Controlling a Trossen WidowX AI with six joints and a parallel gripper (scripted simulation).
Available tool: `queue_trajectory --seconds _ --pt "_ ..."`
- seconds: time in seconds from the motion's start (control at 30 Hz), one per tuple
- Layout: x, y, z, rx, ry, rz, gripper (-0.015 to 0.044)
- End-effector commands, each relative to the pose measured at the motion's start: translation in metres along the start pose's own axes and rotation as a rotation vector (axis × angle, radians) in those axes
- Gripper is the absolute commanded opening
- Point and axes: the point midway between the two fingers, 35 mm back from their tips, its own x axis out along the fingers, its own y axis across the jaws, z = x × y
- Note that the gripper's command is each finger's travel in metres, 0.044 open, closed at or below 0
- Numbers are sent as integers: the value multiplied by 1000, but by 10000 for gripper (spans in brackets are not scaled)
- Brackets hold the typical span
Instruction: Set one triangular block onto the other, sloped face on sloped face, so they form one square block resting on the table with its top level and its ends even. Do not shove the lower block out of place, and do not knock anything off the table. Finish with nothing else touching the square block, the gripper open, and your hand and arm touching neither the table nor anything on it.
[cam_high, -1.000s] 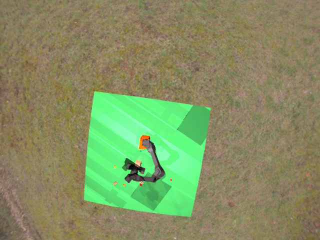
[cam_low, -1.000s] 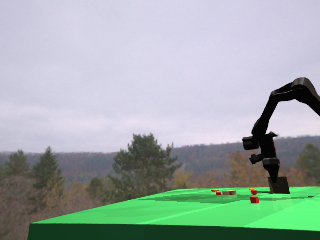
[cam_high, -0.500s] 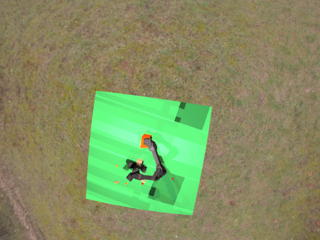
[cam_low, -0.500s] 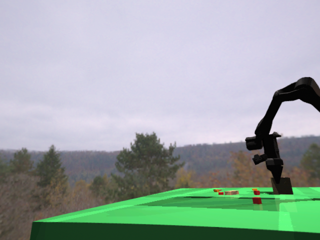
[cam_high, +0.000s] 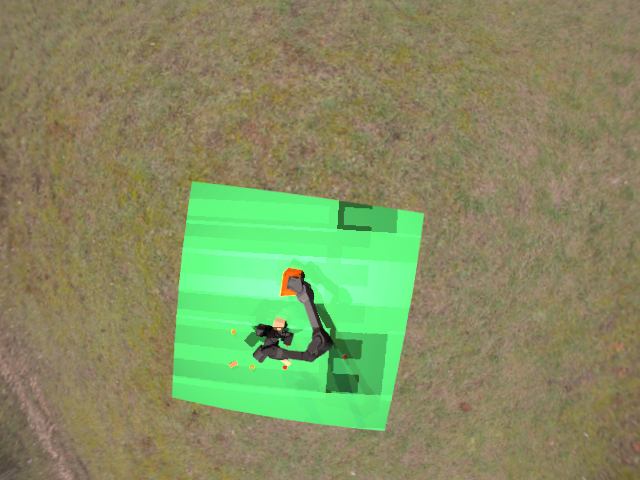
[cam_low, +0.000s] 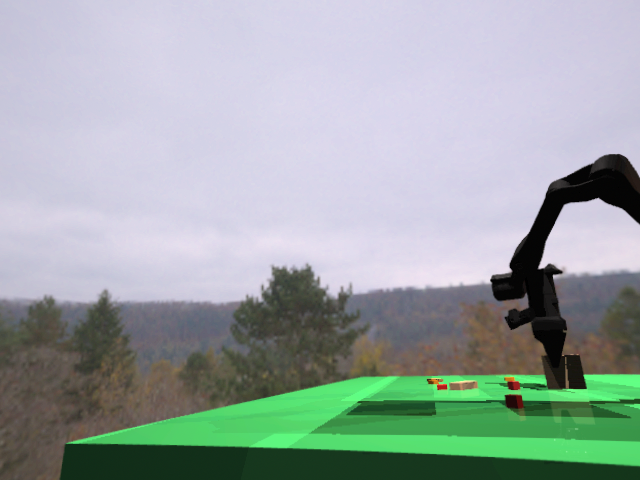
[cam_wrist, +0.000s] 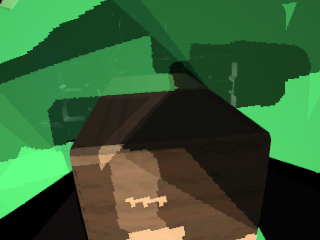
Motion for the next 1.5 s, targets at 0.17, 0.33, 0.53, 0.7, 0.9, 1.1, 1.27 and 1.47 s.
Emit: queue_trajectory --seconds 0.17,0.33,0.53,0.7,0.9,1.1,1.27,1.47 --pt "0 0 0 0 0 0 210" --pt "0 0 0 0 0 0 341" --pt "0 0 0 0 0 0 440" --pt "0 0 0 0 0 0 440" --pt "-53 -3 6 2 -3 -9 440" --pt "-111 -1 0 1 0 -5 440" --pt "-111 -1 0 1 0 -5 440" --pt "-106 -3 2 11 -16 -5 440"
